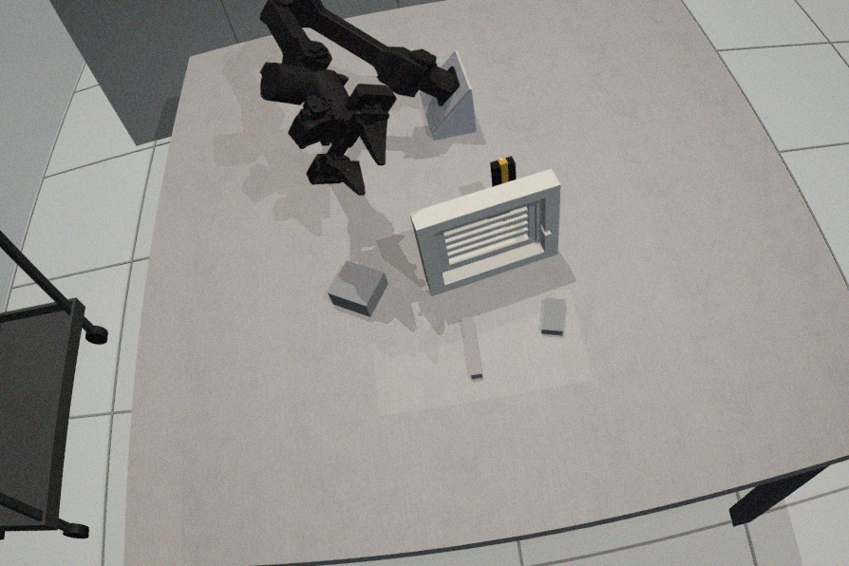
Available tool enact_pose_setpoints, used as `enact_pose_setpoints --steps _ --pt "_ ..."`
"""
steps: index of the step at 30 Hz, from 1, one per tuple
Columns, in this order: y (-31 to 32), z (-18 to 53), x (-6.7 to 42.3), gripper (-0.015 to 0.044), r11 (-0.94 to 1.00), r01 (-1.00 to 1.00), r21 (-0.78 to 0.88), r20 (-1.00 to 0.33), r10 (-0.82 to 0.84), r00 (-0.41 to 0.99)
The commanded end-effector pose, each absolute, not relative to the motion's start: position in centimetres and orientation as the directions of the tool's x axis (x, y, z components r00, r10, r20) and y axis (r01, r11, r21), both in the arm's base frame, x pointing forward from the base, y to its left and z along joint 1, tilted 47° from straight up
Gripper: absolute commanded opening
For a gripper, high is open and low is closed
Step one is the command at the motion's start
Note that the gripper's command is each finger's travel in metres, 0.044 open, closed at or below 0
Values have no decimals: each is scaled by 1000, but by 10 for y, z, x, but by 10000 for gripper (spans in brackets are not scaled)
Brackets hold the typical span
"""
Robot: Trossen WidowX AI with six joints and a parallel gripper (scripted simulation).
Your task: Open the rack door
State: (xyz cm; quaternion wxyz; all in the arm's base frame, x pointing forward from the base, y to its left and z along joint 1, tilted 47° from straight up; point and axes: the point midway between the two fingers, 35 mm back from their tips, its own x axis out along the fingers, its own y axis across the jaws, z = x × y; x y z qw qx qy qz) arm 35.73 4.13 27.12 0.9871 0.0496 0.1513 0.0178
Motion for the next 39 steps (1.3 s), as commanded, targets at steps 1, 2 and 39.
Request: enact_pose_setpoints --steps 1,2,39 --pt "50 252 364 294 994 6 109 -401 38 915" --pt "52 247 366 294 994 12 108 -426 35 904" --pt "119 105 341 294 943 96 -320 -893 -334 302"
